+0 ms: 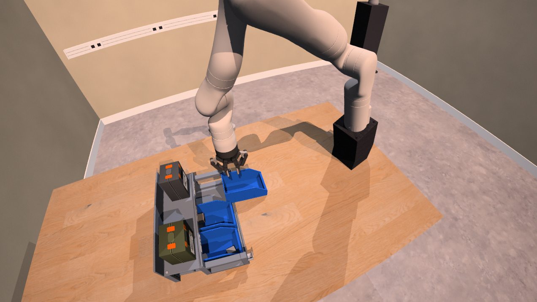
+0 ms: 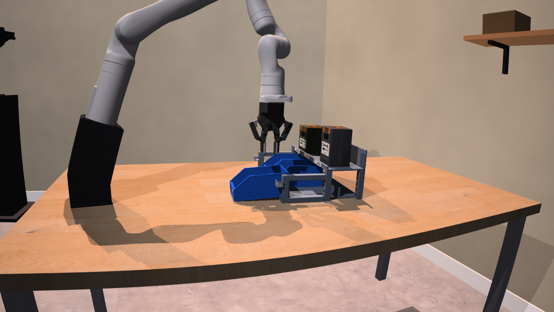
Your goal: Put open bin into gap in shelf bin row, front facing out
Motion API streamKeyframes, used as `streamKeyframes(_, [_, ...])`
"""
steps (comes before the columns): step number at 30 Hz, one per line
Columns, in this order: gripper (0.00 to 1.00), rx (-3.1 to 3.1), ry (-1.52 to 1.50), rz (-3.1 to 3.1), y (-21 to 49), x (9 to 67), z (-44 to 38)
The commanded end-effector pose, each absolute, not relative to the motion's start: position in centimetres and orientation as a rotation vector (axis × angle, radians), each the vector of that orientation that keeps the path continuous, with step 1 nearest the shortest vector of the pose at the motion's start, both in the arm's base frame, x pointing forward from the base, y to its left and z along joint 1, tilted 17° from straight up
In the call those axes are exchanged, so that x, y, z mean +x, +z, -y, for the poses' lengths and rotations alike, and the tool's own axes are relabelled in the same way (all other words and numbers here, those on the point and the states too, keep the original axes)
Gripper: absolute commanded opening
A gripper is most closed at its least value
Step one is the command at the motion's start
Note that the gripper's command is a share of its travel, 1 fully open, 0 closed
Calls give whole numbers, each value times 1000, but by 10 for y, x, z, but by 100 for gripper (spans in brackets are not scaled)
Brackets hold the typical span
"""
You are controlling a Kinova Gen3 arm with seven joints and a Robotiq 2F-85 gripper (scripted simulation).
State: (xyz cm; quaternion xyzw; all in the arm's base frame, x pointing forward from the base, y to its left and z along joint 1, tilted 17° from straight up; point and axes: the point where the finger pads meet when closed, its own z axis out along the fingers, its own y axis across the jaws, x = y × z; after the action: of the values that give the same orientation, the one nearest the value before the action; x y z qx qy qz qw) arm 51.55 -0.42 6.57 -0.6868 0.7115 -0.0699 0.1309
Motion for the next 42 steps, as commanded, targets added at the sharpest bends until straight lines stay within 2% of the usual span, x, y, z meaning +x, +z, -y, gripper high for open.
streamKeyframes(1, [39,-1993,-205,-2065,67,516,4])
streamKeyframes(5, [39,-1993,-205,-2065,67,516,4])
streamKeyframes(10, [39,-1993,-205,-2065,44,471,1])
streamKeyframes(22, [39,-1993,-205,-2065,44,471,1])
streamKeyframes(27, [39,-1993,-205,-2065,19,422,-2])
streamKeyframes(39, [39,-1993,-205,-2065,19,422,-2])
streamKeyframes(42, [39,-1999,-197,-2071,12,407,-3])
